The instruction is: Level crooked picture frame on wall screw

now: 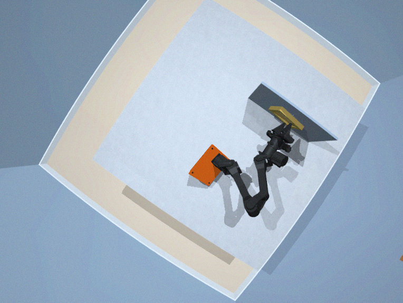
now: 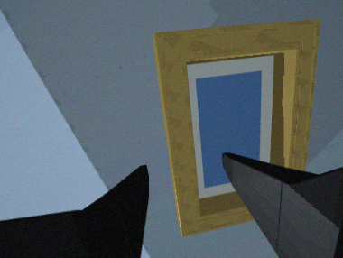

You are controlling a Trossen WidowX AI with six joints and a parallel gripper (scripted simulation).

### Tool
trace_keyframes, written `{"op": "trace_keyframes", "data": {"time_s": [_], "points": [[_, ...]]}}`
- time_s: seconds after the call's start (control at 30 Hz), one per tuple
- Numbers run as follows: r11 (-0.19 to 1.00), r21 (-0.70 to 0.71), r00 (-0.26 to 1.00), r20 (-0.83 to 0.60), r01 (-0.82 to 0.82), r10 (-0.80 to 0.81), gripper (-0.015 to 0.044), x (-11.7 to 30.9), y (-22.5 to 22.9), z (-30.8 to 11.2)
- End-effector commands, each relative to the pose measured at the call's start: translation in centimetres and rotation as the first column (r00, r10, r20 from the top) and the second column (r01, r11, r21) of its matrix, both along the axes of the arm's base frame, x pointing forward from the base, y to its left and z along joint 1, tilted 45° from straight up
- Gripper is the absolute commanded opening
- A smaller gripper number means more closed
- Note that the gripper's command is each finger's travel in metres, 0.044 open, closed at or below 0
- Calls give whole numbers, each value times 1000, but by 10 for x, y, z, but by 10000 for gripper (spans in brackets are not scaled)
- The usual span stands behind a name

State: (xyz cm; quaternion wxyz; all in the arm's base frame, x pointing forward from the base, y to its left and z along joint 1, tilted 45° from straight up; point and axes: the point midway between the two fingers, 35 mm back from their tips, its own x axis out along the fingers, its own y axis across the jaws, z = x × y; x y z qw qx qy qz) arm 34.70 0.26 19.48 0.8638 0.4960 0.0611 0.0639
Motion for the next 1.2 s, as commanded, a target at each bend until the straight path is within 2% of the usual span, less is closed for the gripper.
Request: {"op": "trace_keyframes", "data": {"time_s": [0.0,0.53,1.17], "points": [[1000,3,1000,-1,2,-2,260,6,1,0],[1000,3,1000,1,2,-2,260,30,5,-2],[1000,3,1000,1,2,-2,260,31,5,-2]]}}
